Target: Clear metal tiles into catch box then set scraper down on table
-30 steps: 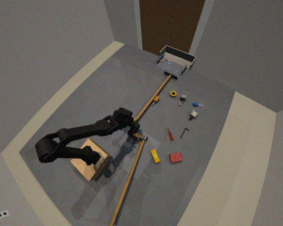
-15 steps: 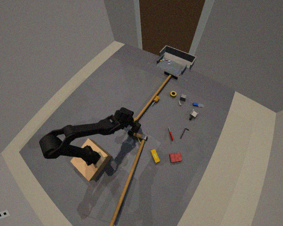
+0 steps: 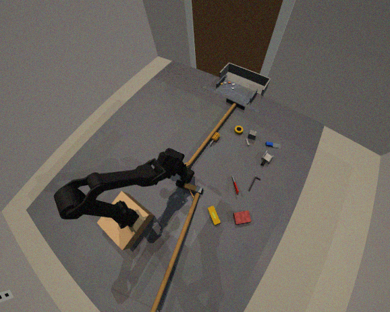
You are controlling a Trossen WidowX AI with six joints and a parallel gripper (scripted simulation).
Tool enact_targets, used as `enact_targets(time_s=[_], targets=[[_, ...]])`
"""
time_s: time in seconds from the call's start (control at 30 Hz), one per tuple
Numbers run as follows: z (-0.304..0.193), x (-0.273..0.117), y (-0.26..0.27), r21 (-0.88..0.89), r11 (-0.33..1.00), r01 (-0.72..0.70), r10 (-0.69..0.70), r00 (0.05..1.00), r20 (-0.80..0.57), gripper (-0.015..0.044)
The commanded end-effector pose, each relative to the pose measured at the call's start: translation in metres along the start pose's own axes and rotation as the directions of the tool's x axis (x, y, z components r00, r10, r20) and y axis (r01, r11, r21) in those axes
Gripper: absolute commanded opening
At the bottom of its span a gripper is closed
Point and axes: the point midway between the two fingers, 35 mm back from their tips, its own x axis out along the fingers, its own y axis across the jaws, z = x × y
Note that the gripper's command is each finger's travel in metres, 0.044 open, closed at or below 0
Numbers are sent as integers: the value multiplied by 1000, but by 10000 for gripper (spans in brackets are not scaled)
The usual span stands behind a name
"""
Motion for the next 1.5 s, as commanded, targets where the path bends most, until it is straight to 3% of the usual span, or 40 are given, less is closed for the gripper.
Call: enact_targets(time_s=[0.0,0.07,1.47], targets=[[0,0,0,0,1000,-1,1,1000,-1,32],[0,-1,0,0,1000,-1,1,1000,-1,0],[-1,-4,49,-6,1000,-9,8,1000,-8,0]])
